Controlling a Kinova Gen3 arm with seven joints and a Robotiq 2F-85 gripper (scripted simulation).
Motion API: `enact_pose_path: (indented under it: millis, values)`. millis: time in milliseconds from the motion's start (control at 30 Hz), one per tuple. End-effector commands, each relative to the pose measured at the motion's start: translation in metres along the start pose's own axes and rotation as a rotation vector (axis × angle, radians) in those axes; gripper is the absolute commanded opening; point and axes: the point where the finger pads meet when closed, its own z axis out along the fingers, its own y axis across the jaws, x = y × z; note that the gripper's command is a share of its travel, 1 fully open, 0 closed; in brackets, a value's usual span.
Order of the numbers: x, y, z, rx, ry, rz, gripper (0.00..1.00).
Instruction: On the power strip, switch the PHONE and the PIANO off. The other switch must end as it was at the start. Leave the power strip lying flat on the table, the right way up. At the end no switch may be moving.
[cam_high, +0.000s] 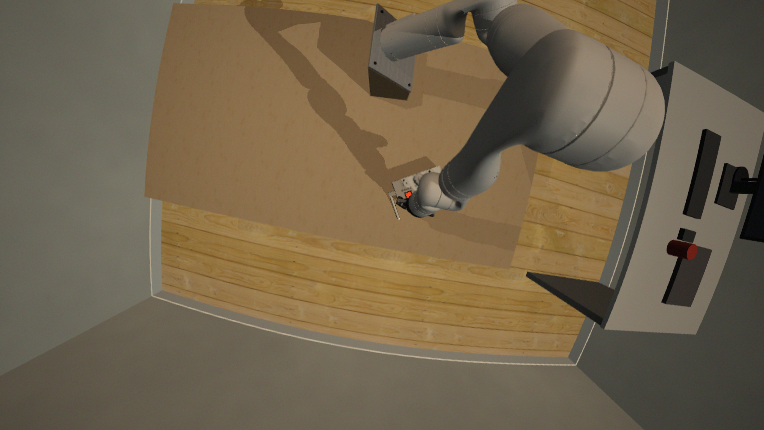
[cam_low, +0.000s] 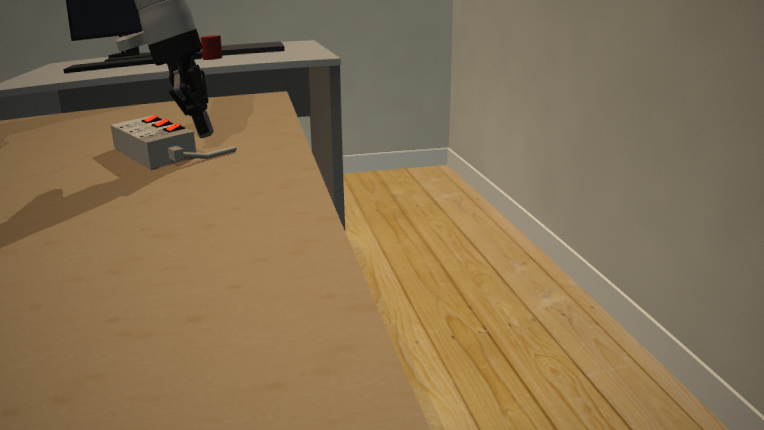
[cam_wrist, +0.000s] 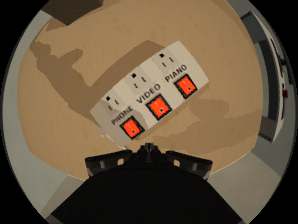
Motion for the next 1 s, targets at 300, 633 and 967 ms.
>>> enact_pose_path:
  millis: [300, 633, 967]
  values:
    - [-0.002, 0.000, -0.003, 0.000, -0.002, 0.000, 0.00]
    - [-0.005, 0.000, -0.013, -0.001, -0.002, -0.001, 0.00]
    - [-0.008, 0.001, -0.022, -0.002, -0.003, -0.001, 0.00]
